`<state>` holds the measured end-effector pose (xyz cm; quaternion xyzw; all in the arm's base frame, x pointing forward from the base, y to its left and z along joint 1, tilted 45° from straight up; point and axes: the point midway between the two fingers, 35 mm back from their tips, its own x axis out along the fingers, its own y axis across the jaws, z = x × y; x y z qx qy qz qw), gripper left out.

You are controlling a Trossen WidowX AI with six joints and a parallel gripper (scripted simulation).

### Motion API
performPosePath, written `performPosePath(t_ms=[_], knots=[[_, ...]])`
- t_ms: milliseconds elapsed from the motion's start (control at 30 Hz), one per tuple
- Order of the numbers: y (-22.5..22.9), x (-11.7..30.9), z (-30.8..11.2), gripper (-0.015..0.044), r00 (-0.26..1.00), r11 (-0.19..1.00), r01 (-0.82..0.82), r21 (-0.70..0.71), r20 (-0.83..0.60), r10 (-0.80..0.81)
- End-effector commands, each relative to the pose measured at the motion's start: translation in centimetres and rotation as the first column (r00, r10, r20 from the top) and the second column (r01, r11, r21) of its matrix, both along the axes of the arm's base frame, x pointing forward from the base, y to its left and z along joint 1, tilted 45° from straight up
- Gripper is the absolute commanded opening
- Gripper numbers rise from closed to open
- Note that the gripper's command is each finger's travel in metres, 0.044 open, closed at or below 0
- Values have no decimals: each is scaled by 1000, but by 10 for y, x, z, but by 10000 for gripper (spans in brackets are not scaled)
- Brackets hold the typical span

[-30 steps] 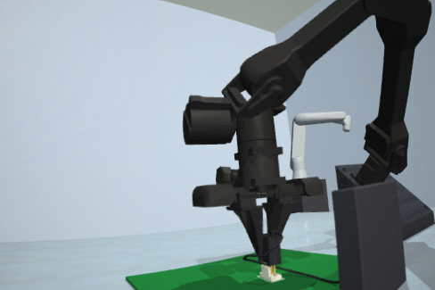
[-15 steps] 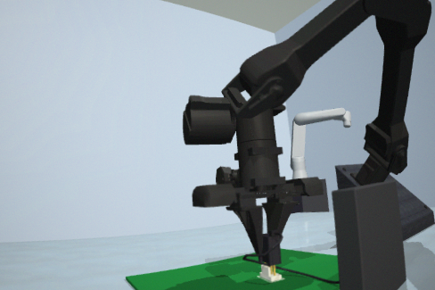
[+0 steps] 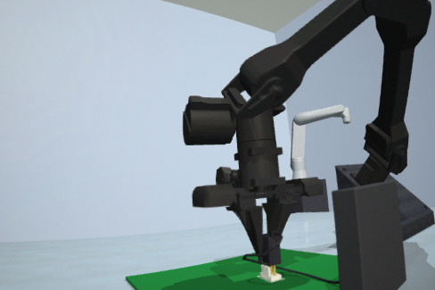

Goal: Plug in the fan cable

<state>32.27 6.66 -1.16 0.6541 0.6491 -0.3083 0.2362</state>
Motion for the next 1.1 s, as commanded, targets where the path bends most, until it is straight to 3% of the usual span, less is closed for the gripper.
performPosePath(t_ms=[0,1067], knots=[[1,0,-1,0,1000,1000,3,4,-5,-3],[8,1,-8,0,1000,1000,2,5,-4,-2]])
